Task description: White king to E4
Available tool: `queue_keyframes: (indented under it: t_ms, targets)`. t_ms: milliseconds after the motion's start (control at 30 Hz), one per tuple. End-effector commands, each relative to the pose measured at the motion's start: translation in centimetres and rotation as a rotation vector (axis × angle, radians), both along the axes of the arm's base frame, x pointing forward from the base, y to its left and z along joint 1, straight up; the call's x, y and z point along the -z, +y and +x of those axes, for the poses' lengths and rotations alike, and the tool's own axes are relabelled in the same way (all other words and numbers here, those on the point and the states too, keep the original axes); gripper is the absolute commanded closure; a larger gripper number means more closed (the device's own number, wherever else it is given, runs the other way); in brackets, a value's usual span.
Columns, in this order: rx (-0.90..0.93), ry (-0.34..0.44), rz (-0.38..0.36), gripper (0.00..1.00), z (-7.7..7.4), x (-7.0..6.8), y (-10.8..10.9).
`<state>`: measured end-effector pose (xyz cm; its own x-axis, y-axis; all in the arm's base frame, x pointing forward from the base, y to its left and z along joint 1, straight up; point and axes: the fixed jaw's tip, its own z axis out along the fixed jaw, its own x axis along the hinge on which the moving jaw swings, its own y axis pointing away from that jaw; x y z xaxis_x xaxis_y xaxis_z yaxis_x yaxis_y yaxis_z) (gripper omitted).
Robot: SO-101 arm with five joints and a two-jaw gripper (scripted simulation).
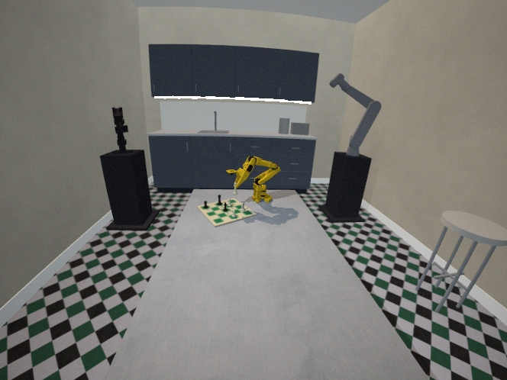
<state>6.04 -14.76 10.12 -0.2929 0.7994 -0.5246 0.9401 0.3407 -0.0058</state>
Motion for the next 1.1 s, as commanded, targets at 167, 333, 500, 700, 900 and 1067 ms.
queue_keyframes:
  t_ms: [167, 333, 500, 700, 900, 1067]
  targets:
    - [-0.021, 0.007, 0.01, 1.0, 0.09, 0.12, 0.42]
    - [-0.022, 0.007, 0.01, 1.0, 0.1, 0.1, 0.41]
    - [-0.031, 0.007, 0.01, 1.0, 0.27, -0.08, 0.36]
    - [-0.035, 0.007, 0.01, 1.0, 0.36, -0.17, 0.34]
    - [-0.035, 0.007, 0.01, 1.0, 0.36, -0.15, 0.34]
    - [-0.035, 0.007, 0.01, 1.0, 0.36, -0.04, 0.33]
